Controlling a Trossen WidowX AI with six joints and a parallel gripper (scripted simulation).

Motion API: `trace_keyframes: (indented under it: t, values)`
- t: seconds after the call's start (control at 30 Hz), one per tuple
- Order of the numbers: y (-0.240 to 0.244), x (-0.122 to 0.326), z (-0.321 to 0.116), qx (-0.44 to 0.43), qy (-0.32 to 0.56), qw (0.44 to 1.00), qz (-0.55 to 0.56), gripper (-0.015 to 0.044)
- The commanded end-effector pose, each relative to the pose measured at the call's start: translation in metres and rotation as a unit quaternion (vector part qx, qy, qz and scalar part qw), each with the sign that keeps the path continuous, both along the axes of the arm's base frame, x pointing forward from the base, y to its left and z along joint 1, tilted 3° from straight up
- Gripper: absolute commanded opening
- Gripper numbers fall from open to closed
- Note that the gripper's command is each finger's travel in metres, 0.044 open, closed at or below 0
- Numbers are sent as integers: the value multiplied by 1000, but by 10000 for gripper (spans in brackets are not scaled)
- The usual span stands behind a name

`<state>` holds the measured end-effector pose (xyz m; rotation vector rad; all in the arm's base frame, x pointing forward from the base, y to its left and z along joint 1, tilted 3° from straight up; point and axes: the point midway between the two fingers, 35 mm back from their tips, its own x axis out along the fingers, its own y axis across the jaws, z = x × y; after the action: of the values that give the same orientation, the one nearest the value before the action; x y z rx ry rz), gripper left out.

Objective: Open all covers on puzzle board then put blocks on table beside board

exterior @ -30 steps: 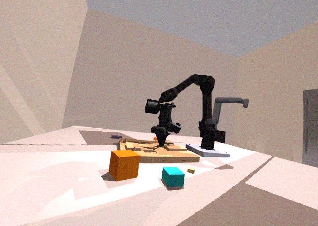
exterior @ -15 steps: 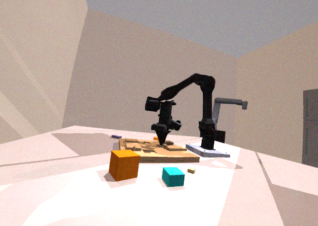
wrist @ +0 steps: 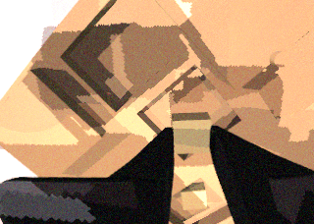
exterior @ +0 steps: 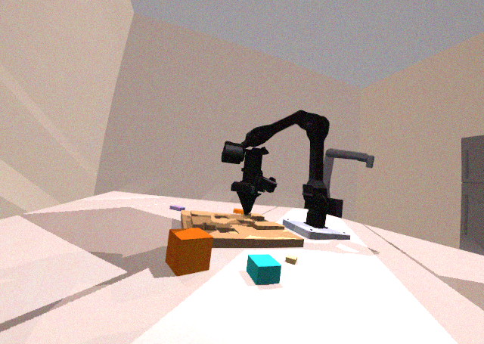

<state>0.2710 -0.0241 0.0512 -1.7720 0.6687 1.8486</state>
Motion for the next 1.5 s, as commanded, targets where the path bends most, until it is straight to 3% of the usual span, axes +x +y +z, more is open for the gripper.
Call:
trace_keyframes:
  t: [0.0,0.93,1.47]
  values:
    - [0,1,8,0,-5,1000,1,80]
    - [0,2,64,0,-5,1000,2,80]
    - [56,8,66,2,-7,1000,2,80]
